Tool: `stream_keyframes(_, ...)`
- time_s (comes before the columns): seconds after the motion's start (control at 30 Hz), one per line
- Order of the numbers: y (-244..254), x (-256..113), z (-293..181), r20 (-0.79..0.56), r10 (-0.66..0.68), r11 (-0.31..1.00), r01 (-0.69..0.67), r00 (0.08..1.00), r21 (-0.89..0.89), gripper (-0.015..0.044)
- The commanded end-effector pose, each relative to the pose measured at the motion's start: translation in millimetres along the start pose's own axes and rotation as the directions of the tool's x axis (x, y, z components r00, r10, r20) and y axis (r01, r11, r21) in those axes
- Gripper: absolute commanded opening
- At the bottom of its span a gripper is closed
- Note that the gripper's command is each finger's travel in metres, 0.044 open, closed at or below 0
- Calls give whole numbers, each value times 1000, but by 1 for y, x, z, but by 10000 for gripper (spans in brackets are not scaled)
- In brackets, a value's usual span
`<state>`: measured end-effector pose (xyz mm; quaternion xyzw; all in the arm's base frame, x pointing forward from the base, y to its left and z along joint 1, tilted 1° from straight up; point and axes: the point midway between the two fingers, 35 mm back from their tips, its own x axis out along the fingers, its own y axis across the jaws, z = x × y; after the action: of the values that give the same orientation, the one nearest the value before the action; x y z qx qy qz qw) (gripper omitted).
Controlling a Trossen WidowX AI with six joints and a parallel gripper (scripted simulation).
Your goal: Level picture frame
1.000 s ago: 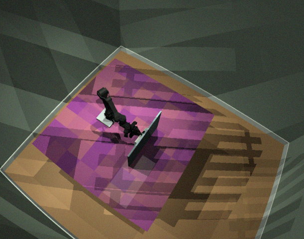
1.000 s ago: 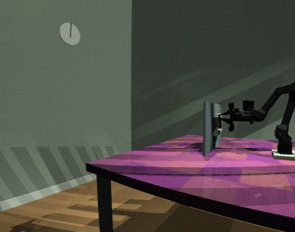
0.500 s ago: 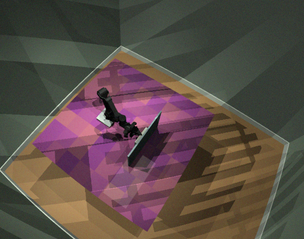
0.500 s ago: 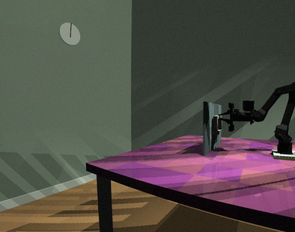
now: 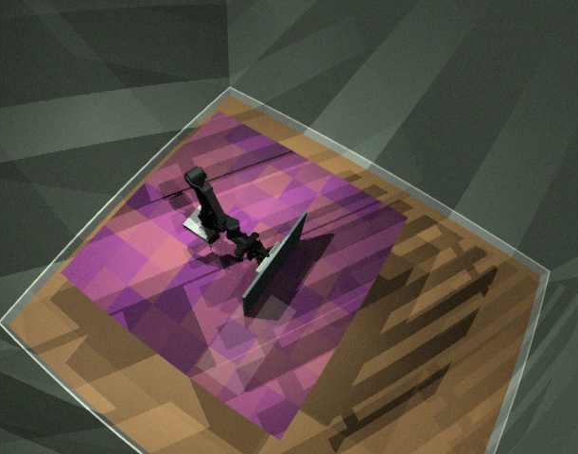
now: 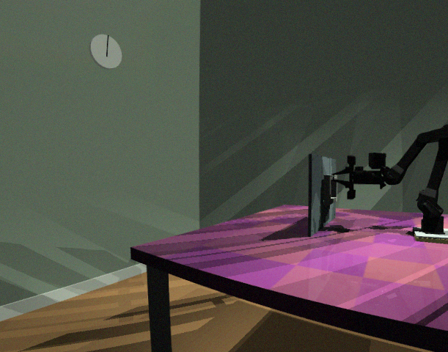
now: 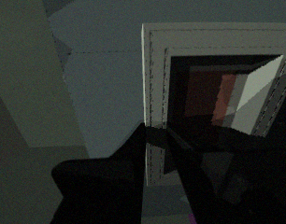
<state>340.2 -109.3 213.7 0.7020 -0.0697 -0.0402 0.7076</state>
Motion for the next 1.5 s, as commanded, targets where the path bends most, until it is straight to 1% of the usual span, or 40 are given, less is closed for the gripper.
stream_keyframes(0.0,0,0,0,0,0,1000,0,1000,-5,131)
stream_keyframes(0.17,0,0,0,0,0,1000,0,1000,-5,260)
stream_keyframes(0.33,2,-5,1,0,0,1000,0,1000,-20,260)
stream_keyframes(0.67,6,-78,3,-3,-6,971,5,1000,-240,260)
stream_keyframes(0.8,0,-99,0,-4,-7,950,6,1000,-312,260)
stream_keyframes(0.87,0,-100,0,-4,-7,949,6,1000,-315,260)
stream_keyframes(0.9,3,-92,3,1,-8,960,8,1000,-280,260)
stream_keyframes(0.93,5,-94,4,1,-8,960,8,1000,-281,260)
stream_keyframes(1.17,28,-139,13,-2,-5,955,5,1000,-297,260)
stream_keyframes(1.37,38,-176,-3,-4,-13,950,11,1000,-311,260)
stream_keyframes(1.47,39,-183,-10,-4,-16,949,14,1000,-315,260)
